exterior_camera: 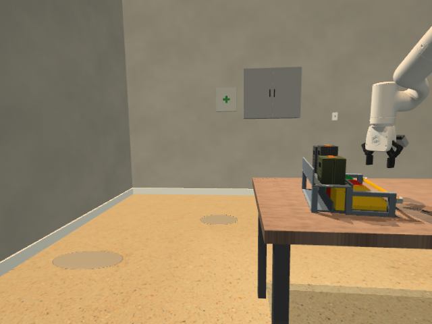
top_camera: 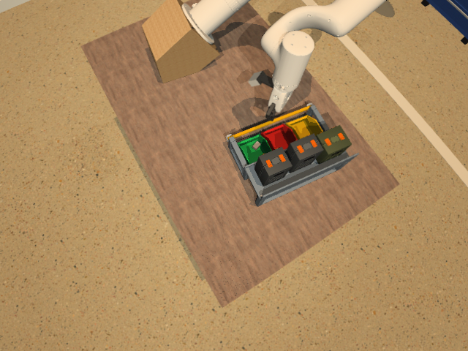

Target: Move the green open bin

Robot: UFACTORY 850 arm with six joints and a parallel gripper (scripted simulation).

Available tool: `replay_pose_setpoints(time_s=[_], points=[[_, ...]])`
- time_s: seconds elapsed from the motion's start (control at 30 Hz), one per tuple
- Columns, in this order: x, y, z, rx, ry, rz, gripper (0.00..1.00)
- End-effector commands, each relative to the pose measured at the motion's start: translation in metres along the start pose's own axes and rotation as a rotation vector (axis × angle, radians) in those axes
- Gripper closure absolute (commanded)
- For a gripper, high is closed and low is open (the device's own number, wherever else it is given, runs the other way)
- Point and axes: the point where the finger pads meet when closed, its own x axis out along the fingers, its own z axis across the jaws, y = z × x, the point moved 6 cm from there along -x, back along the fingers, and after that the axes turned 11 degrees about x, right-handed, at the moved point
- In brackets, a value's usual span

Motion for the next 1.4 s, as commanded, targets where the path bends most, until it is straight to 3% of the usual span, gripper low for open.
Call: replay_pose_setpoints(time_s=[0.0,0.13,0.53,0.7,1.1,1.27,1.37], points=[[-0.0006,-0.0004,-0.0002,0.051,0.001,-0.001,0.0],[-0.0006,-0.0004,-0.0002,0.259,0.001,-0.001,0.0],[-0.0006,-0.0004,-0.0002,0.259,0.001,-0.001,0.0],[-0.0006,-0.0004,-0.0002,0.519,0.0,-0.001,0.0],[-0.0006,-0.0004,-0.0002,0.519,0.0,-0.001,0.0],[-0.0006,-0.0004,-0.0002,0.778,0.0,-0.001,0.0],[-0.0006,-0.0004,-0.0002,0.778,0.0,-0.001,0.0]])
